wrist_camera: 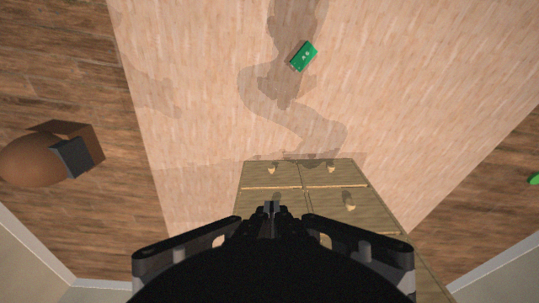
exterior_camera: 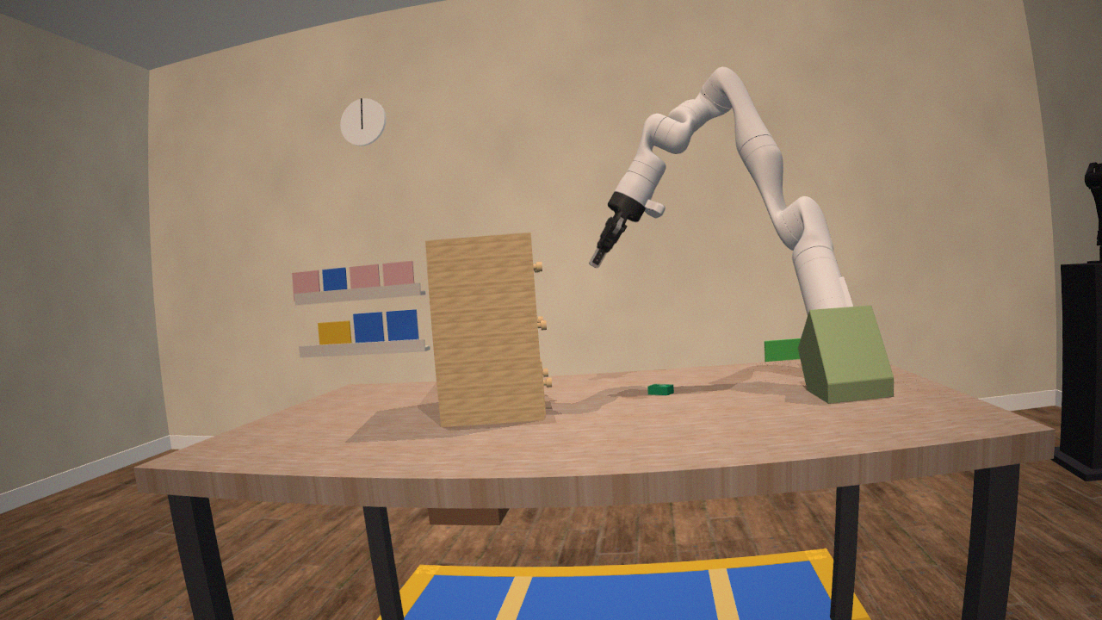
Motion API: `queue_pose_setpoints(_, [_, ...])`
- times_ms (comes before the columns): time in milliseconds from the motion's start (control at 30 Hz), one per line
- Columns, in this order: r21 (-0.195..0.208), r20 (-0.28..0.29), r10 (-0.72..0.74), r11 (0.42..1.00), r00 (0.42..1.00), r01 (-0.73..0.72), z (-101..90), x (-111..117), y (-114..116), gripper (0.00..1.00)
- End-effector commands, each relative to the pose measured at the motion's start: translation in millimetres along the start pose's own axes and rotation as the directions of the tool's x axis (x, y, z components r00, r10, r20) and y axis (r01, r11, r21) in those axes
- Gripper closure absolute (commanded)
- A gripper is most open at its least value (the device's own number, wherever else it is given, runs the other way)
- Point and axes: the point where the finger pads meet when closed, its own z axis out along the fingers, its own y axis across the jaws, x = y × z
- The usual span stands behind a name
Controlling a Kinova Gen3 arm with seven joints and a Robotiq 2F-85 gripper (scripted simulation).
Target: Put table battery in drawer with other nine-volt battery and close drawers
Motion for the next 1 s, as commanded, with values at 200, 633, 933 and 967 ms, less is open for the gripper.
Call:
queue_pose_setpoints(200, [0.001,0.097,0.012,1.0,0.995,-0.012,18.1,4.8,1.3,1.0])
queue_pose_setpoints(633, [0.012,0.169,0.009,1.0,0.986,-0.011,29.2,3.3,-1.5,1.0])
queue_pose_setpoints(933, [0.011,0.192,0.009,1.0,0.981,-0.011,32.7,2.8,-1.0,1.0])
queue_pose_setpoints(967, [0.01,0.194,0.009,1.0,0.981,-0.011,33.0,2.8,-0.9,1.0])
